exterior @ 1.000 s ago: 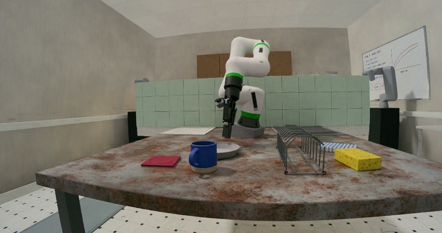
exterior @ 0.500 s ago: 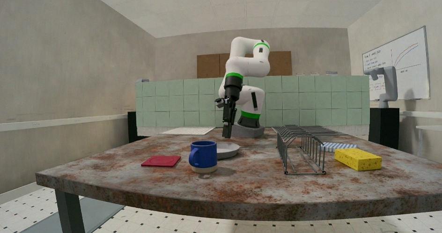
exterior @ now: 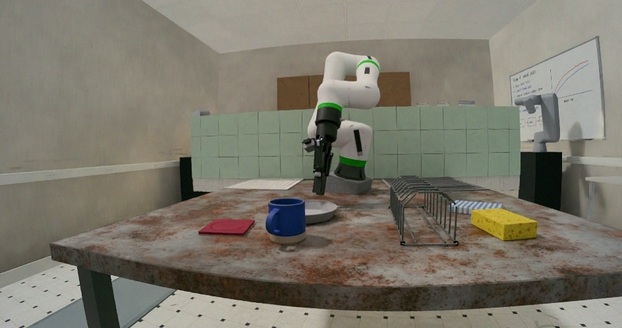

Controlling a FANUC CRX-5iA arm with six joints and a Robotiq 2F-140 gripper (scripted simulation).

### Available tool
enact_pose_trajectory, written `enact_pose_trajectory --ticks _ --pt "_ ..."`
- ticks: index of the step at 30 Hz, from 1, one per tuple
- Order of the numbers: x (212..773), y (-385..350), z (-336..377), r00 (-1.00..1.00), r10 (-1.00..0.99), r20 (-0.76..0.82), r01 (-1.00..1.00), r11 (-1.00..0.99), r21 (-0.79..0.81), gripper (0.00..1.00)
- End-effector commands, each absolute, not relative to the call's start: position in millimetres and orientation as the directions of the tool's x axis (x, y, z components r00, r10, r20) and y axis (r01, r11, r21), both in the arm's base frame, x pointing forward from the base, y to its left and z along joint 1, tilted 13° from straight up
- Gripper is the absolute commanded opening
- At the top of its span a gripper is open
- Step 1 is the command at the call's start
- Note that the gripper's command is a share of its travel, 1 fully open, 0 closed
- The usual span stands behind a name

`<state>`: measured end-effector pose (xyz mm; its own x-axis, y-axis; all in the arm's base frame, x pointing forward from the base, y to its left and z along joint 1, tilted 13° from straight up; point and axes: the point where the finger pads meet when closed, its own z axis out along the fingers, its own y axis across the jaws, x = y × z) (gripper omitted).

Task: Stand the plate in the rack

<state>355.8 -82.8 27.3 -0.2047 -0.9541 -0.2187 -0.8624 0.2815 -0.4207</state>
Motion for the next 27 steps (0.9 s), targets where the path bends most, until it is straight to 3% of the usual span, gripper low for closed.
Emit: enact_pose_trajectory --ticks 1,27 --pt "356.5 -82.9 27.2 -0.205 -0.954 -0.219 -0.862 0.282 -0.422 0.24" --pt "360.4 -82.1 20.0 -0.205 -0.954 -0.219 -0.862 0.282 -0.422 0.24"
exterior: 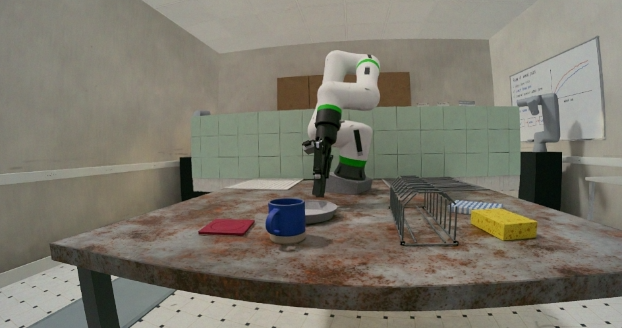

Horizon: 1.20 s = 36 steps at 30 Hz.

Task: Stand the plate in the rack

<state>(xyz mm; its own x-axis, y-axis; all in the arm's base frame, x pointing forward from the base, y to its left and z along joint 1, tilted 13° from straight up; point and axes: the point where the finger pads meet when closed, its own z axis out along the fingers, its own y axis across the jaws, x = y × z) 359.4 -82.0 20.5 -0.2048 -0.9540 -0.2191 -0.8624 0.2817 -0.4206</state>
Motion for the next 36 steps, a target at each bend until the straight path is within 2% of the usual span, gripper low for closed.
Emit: enact_pose_trajectory --ticks 1,36 --pt "361 -82 20 -0.205 -0.954 -0.219 -0.862 0.282 -0.422 0.24" --pt "369 -80 3 -0.205 -0.954 -0.219 -0.862 0.282 -0.422 0.24"
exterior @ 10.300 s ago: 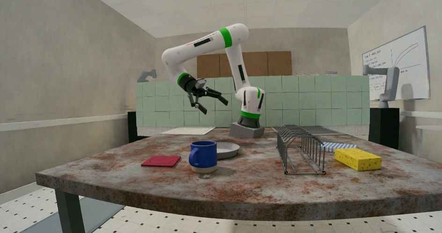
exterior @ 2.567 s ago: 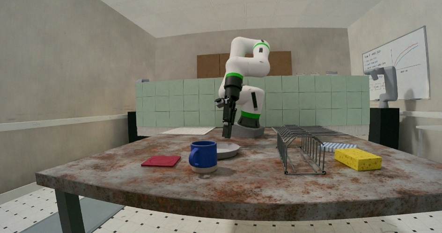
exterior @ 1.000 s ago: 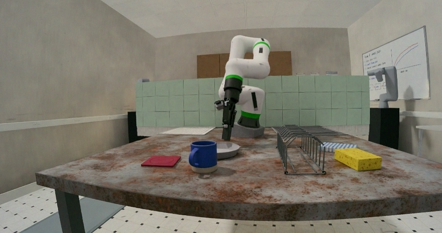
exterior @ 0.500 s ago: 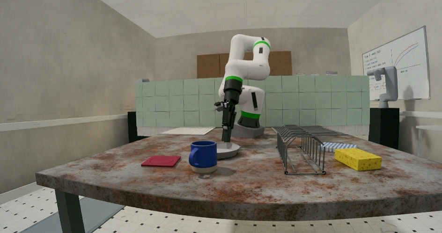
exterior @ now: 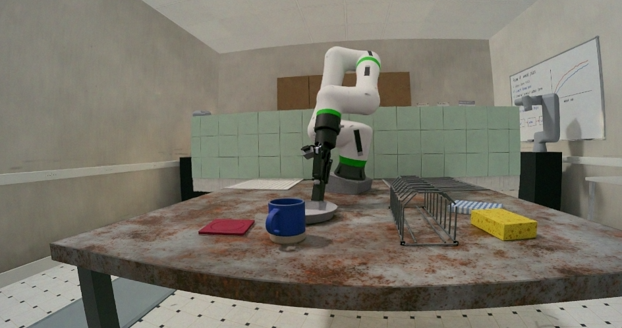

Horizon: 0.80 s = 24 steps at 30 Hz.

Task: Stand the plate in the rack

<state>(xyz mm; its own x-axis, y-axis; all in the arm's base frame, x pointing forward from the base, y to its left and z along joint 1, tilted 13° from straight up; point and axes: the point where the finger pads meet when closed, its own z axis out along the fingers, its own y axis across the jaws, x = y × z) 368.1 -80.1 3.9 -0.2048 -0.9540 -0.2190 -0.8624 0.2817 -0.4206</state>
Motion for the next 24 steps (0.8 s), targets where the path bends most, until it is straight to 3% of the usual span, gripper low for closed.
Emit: enact_pose_trajectory --ticks 1,24 --pt "369.5 -80.1 2.7 -0.205 -0.954 -0.219 -0.862 0.282 -0.422 0.24" --pt "373.8 -79.2 -5.3 -0.205 -0.954 -0.219 -0.862 0.282 -0.422 0.24"
